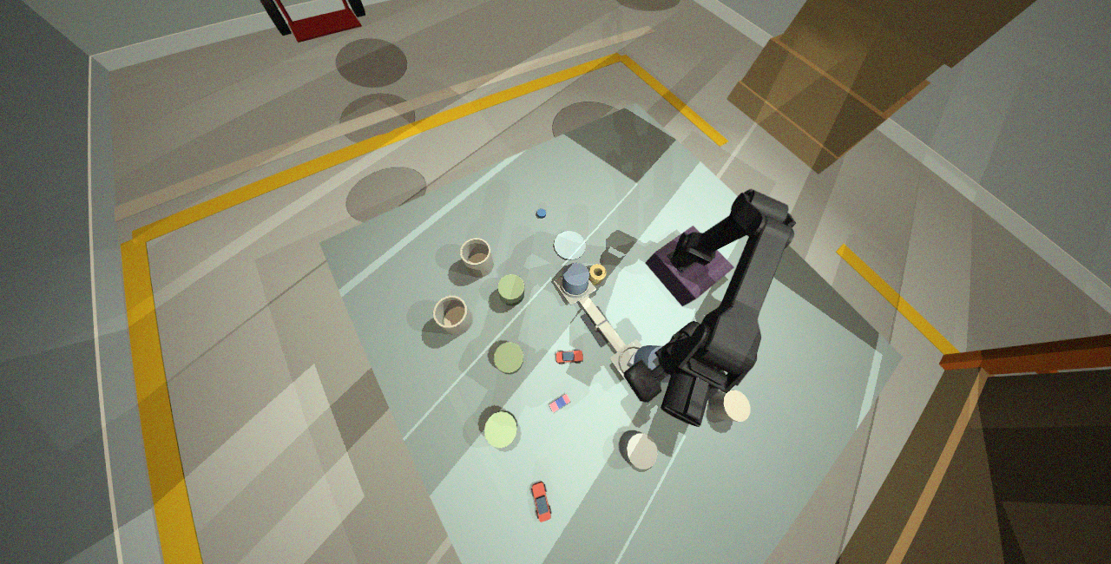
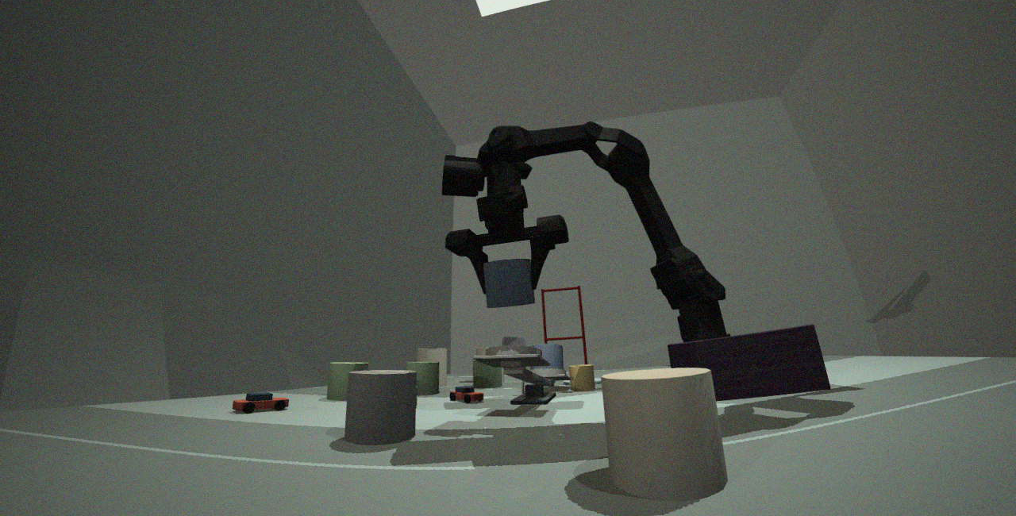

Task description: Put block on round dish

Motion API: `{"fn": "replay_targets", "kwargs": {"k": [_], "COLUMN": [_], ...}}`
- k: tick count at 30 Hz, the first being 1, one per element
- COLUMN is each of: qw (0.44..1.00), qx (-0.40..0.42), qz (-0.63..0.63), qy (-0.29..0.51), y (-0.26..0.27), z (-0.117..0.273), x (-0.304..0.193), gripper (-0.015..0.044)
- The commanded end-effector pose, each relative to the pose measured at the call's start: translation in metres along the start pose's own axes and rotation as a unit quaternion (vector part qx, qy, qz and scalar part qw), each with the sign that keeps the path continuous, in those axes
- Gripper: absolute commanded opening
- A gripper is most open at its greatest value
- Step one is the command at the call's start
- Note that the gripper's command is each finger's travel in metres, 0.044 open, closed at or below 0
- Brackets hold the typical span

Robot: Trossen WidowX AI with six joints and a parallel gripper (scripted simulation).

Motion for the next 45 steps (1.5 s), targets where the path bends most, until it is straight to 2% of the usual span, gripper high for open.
{"fn": "replay_targets", "kwargs": {"k": [1,45], "qw": [1.0,1.0], "qx": [-0.004,0.0], "qz": [-0.002,0.0], "qy": [-0.005,0.0], "y": [0.0002,0.0001], "z": [0.0078,0.0012], "x": [0.0,-0.0001], "gripper": [0.0,0.0]}}
Point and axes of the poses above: the point midway between the two fingers, 35 mm back from their tips, its own z axis back along the fingers, its own y axis across the jaws, x = y × z, the point moved 3 cm from there along z, back along the fingers, and after that the axes turned 14 degrees about -z, right-handed, at the moved point
